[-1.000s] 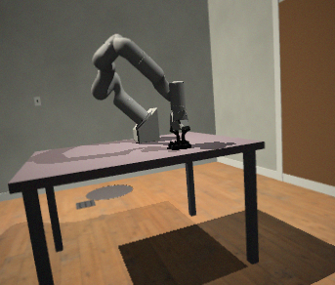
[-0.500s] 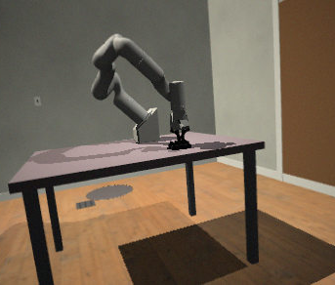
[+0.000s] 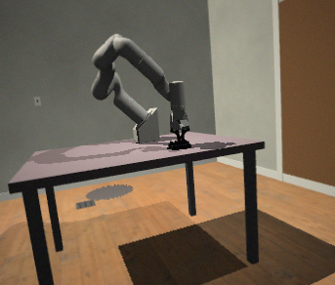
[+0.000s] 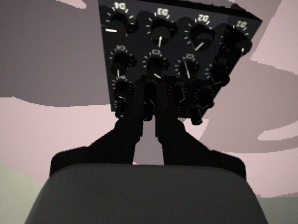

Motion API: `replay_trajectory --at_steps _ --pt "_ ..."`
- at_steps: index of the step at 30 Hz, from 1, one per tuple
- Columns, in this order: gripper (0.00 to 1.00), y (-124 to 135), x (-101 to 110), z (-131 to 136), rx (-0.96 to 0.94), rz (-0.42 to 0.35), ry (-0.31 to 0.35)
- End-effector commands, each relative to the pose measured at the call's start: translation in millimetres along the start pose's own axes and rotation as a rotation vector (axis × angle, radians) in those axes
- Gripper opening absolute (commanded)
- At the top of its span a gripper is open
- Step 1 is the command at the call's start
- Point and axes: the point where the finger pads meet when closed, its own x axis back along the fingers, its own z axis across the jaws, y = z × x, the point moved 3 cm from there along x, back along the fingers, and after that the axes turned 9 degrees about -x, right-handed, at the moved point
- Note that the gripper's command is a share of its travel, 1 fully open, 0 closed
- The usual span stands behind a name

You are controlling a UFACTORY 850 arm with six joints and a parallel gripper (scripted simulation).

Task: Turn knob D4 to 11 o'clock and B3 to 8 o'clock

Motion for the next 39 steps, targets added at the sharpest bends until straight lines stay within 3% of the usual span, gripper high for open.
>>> replay_trajectory --at_steps 1,20,39 --pt "0.08 -0.7 0.8 -0.3 -0.001 0.001 -0.001" --pt "0.08 -0.7 0.8 -0.3 0.055 0.001 -0.001" --pt "0.08 -0.7 0.8 -0.3 0.325 0.001 -0.001"
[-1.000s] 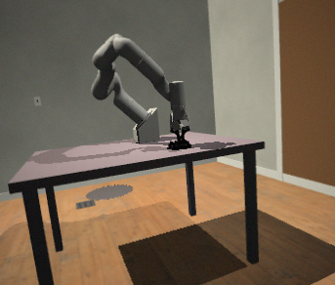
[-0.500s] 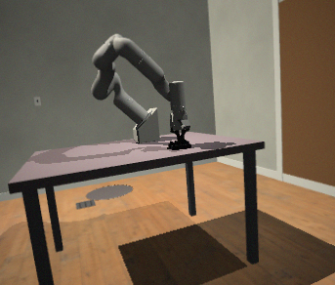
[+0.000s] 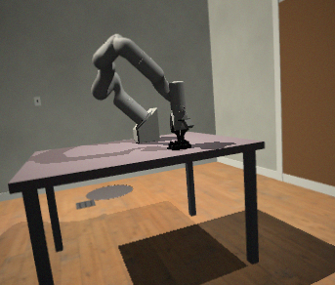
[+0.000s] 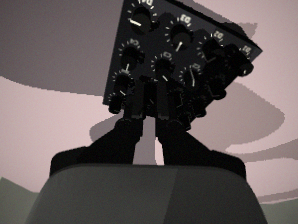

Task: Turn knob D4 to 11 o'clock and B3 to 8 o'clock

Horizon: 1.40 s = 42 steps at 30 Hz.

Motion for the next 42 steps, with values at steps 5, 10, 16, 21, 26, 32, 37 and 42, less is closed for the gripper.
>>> replay_trajectory --at_steps 5,10,16,21,26,32,37,42 --pt "0.08 -0.9 0.8 -0.1 0.192 -0.002 -0.001" --pt "0.08 -0.9 0.8 -0.1 0.268 -0.002 -0.001" --pt "0.08 -0.9 0.8 -0.1 0.428 -0.001 -0.001" --pt "0.08 -0.9 0.8 -0.1 0.562 -0.001 -0.001" --pt "0.08 -0.9 0.8 -0.1 0.667 -0.001 -0.001" --pt "0.08 -0.9 0.8 -0.1 0.789 -0.001 -0.001" --pt "0.08 -0.9 0.8 -0.1 0.899 -0.001 -0.001" --pt "0.08 -0.9 0.8 -0.1 0.99 -0.001 -0.001"
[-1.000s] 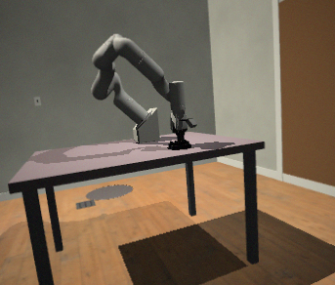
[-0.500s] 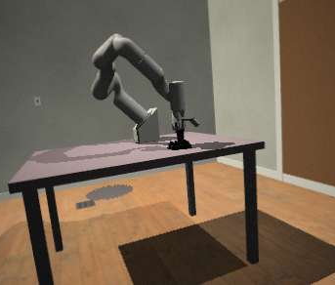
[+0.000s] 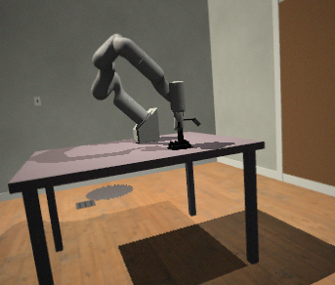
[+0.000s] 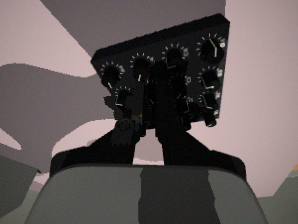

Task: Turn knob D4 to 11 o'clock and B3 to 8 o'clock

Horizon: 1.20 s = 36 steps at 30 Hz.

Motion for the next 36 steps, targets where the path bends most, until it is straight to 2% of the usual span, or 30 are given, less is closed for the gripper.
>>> replay_trajectory --at_steps 1,16,36 --pt "0.08 -0.7 0.8 0.7 0.072 -0.003 -0.005" --pt "0.08 -0.7 0.8 0.7 0.22 -0.002 -0.005" --pt "0.08 -0.7 0.8 0.7 0.242 -0.002 -0.005"
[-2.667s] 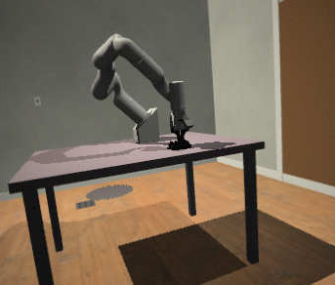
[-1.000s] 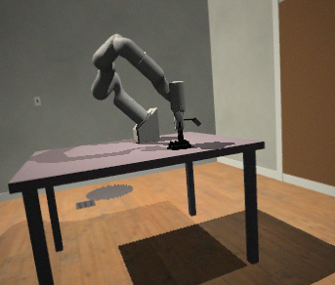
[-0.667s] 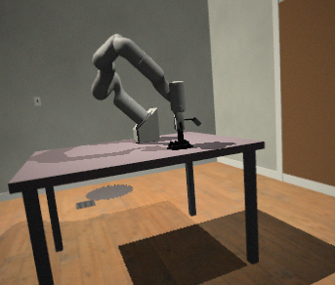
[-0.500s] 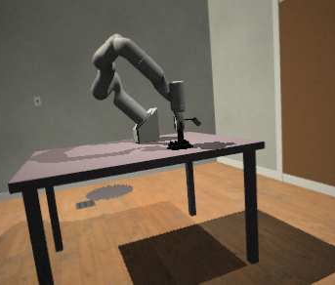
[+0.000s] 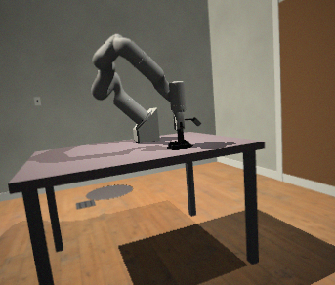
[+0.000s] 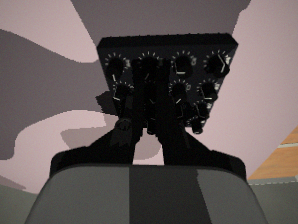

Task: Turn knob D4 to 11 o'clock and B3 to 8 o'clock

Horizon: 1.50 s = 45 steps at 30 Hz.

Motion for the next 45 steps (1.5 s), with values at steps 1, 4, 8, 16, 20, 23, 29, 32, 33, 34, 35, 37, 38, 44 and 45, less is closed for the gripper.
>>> replay_trajectory --at_steps 1,4,8,16,20,23,29,32,33,34,35,37,38,44,45 --pt "0.08 0 1 1 0.0 0.001 0.001" --pt "0.08 0 1 1 0.0 0.001 0.001" --pt "0.19 0 1 1 0.0 0.001 0.001" --pt "0.19 0 1 1 0.0 0.001 0.001" --pt "0.19 0 1 1 0.0 0.001 0.001" --pt "0.19 0 1 1 0.0 0.001 0.001" --pt "0.19 0 2 1 0.0 0.001 0.001" --pt "0.19 0 6 1 0.0 0.001 0.001" --pt "0.19 0 6 1 0.0 0.001 0.001" --pt "0.19 0 6 1 0.0 0.001 0.001" --pt "0.19 0 8 1 0.0 0.001 0.001" --pt "0.19 0 13 1 0.0 0.001 0.001" --pt "0.19 0 16 1 0.0 0.001 0.001" --pt "0.19 0 31 1 0.0 0.001 0.001" --pt "0.19 0 33 1 0.0 0.001 0.001"
